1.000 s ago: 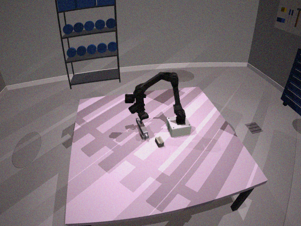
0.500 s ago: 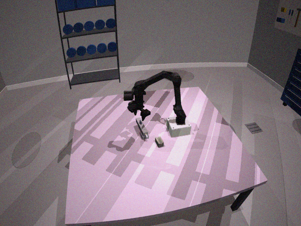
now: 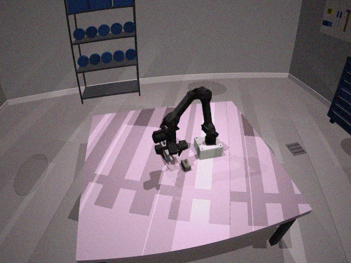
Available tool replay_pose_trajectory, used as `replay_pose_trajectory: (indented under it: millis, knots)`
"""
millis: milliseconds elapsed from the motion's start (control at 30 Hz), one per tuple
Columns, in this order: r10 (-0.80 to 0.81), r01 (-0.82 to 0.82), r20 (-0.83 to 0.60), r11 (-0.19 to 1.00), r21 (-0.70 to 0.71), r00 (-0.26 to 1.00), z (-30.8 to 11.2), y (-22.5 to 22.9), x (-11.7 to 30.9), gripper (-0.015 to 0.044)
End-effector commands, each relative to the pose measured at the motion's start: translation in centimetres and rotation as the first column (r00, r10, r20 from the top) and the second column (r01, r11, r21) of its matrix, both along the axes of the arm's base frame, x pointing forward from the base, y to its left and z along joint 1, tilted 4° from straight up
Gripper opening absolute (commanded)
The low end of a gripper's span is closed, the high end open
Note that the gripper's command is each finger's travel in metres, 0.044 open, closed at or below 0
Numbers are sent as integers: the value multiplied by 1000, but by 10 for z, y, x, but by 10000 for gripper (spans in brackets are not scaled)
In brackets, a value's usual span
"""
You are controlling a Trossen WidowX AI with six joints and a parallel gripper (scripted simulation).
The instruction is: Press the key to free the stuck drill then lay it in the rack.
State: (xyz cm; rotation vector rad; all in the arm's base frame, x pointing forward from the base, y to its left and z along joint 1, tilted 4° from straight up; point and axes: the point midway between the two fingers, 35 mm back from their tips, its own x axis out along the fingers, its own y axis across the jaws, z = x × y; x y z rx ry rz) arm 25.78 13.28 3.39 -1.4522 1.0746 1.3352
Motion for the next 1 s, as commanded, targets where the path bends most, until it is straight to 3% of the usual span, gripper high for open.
replay_pose_trajectory:
  millis: [0, 967]
  knots:
    - [89, -89, 3, 996, -9, 996, -5, 4, -4, 440]
    - [89, -89, 3, 996, -10, 996, -28, -2, 1, 440]
